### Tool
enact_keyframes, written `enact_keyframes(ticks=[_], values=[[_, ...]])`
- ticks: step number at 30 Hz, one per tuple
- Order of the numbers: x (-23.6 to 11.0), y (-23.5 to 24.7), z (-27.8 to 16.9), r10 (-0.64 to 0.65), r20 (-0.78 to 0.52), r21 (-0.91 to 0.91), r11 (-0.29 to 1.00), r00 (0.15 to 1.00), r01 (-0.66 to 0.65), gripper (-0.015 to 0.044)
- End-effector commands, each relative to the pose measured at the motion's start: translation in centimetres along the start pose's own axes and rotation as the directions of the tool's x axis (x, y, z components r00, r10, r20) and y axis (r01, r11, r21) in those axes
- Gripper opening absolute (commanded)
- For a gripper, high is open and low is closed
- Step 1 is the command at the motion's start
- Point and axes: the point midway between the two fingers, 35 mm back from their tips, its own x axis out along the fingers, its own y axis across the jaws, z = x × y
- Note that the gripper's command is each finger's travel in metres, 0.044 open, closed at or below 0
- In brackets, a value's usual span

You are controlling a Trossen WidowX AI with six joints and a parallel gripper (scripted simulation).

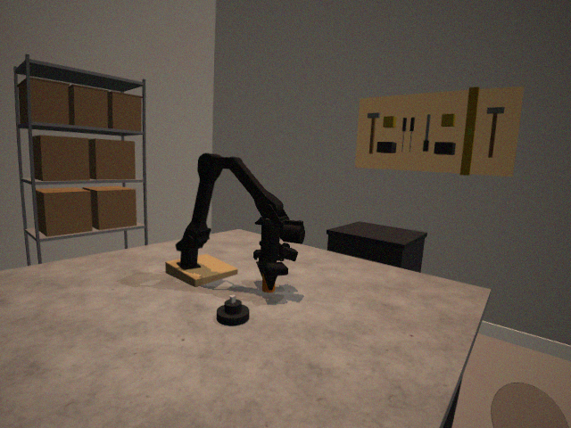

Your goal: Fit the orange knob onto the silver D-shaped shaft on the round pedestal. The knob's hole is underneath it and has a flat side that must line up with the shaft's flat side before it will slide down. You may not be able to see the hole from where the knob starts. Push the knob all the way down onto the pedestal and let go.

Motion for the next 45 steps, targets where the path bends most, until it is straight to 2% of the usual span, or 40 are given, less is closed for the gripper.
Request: enact_keyframes(ticks=[1, 45], values=[[-0.6, -0.1, 0.2, 0.002, 0.001, -0.001, 1.0, 1.0, -0.002, 0.0], [-14.0, -0.7, 0.8, 0.001, 0.002, -0.002, 1.0, 1.0, -0.001, 0.0]])
